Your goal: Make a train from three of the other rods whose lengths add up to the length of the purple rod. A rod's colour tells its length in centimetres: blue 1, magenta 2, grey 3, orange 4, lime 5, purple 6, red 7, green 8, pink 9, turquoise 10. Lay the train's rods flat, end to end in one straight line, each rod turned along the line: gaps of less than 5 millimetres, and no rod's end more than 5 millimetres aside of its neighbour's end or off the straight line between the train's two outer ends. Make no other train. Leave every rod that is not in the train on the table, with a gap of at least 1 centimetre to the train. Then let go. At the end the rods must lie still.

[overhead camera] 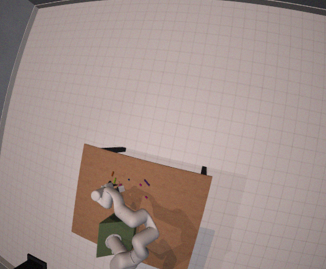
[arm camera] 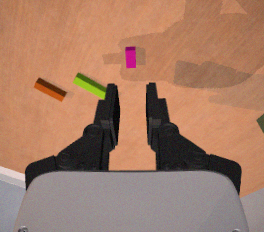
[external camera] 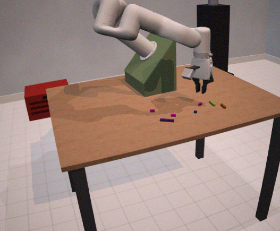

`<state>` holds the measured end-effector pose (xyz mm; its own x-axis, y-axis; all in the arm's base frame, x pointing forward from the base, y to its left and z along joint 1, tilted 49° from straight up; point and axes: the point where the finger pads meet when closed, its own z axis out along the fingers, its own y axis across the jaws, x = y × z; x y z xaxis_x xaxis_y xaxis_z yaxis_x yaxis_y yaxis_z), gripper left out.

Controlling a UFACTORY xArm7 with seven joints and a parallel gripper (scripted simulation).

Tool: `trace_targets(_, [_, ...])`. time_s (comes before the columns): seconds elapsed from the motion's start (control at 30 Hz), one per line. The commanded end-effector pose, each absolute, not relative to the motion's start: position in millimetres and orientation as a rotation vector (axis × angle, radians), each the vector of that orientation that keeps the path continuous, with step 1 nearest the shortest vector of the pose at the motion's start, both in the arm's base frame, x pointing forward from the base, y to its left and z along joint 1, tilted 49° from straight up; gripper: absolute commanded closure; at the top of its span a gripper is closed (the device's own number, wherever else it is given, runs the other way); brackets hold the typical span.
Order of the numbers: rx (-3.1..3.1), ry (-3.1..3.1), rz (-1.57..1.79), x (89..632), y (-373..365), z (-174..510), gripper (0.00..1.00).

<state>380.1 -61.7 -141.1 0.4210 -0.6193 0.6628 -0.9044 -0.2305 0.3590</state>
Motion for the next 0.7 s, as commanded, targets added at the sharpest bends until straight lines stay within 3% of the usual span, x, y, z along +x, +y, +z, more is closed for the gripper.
trace_targets(0.0, [1.958, -1.29, 0.504, 381, -61, -142, 0.76])
trace_targets(0.67, [1.958, -1.29, 0.504, 379, -79, -159, 0.76])
